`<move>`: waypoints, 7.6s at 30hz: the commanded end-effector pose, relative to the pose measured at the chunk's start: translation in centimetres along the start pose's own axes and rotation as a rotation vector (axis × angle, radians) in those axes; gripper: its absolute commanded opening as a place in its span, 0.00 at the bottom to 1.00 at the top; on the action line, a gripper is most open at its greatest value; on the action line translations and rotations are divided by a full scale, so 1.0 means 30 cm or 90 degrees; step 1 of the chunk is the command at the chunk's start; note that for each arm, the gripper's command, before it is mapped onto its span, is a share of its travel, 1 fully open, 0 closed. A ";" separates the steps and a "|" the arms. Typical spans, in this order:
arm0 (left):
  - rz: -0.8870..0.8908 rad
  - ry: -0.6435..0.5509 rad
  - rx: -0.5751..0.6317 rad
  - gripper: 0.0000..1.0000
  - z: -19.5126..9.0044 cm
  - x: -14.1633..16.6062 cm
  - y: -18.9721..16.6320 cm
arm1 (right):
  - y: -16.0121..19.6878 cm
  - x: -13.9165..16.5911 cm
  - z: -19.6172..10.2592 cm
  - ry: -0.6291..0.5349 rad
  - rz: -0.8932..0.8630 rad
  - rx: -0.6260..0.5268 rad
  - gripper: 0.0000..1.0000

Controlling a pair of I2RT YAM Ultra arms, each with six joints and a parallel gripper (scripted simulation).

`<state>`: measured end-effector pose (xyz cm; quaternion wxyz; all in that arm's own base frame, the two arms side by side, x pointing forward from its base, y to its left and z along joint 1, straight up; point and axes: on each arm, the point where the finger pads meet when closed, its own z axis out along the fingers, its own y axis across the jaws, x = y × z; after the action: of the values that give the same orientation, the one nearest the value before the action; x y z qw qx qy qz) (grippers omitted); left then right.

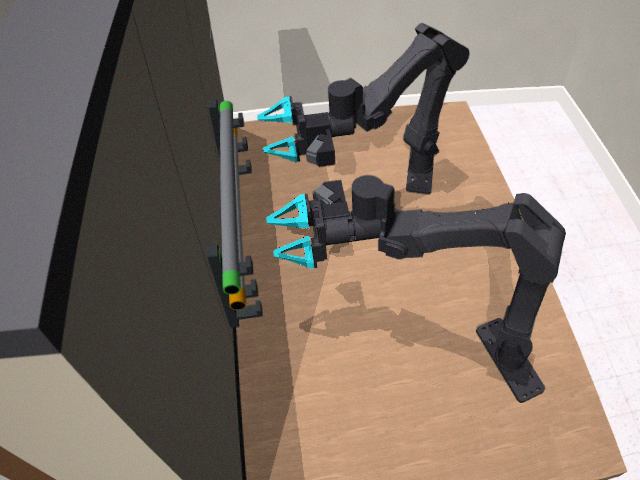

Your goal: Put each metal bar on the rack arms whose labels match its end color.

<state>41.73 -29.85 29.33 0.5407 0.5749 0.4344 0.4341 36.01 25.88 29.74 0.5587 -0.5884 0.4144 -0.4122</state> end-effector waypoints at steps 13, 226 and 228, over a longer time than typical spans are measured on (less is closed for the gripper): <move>-0.019 0.003 -0.024 1.00 -0.004 0.019 0.087 | -0.074 0.019 -0.006 0.004 0.014 0.023 1.00; -0.019 0.004 -0.025 0.00 0.275 0.005 -0.190 | 0.205 0.021 0.272 0.004 0.014 0.023 0.00; -0.019 0.004 -0.025 0.00 0.274 0.005 -0.190 | 0.205 0.021 0.271 0.004 0.014 0.023 0.00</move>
<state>49.26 -31.75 23.31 0.5637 0.5516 0.4316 0.4378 43.43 27.87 23.31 0.5781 -0.5690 0.4108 -0.4163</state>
